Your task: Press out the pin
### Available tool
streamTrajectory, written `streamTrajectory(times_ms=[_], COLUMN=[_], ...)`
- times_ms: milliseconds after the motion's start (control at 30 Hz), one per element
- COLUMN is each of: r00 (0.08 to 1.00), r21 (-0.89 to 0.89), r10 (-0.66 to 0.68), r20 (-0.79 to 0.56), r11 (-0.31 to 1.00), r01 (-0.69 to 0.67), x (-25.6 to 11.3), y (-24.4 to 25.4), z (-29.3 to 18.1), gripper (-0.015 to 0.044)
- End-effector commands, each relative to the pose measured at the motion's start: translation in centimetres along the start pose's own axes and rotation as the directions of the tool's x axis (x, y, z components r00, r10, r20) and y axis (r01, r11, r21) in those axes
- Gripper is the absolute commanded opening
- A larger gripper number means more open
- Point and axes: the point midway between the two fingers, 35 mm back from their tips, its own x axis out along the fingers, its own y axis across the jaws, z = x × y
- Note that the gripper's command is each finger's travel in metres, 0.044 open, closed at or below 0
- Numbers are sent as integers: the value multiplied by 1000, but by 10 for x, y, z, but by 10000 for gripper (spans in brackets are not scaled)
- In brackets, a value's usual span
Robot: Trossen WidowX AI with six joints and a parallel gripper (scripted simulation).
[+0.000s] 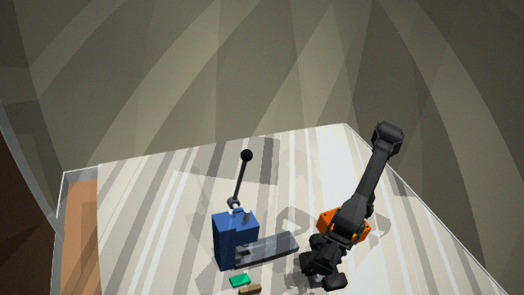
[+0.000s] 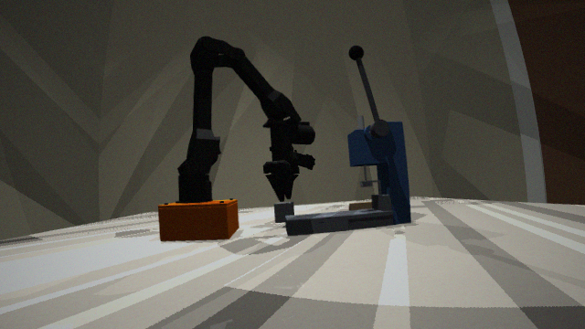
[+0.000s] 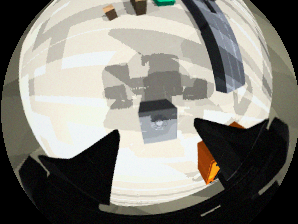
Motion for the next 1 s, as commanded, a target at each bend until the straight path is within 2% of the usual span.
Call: streamTrajectory(times_ms=[0, 800, 967], r00=[1000, 1000, 1000], r21=[-4, -4, -4], r10=[-7, -7, -7], r20=[-13, -13, -13], r11=[1000, 1000, 1000], r01=[7, 7, 7], x=[9, 45, 45], y=[-2, -3, -3], z=[-3, -5, -5], gripper=[440, 440, 309])
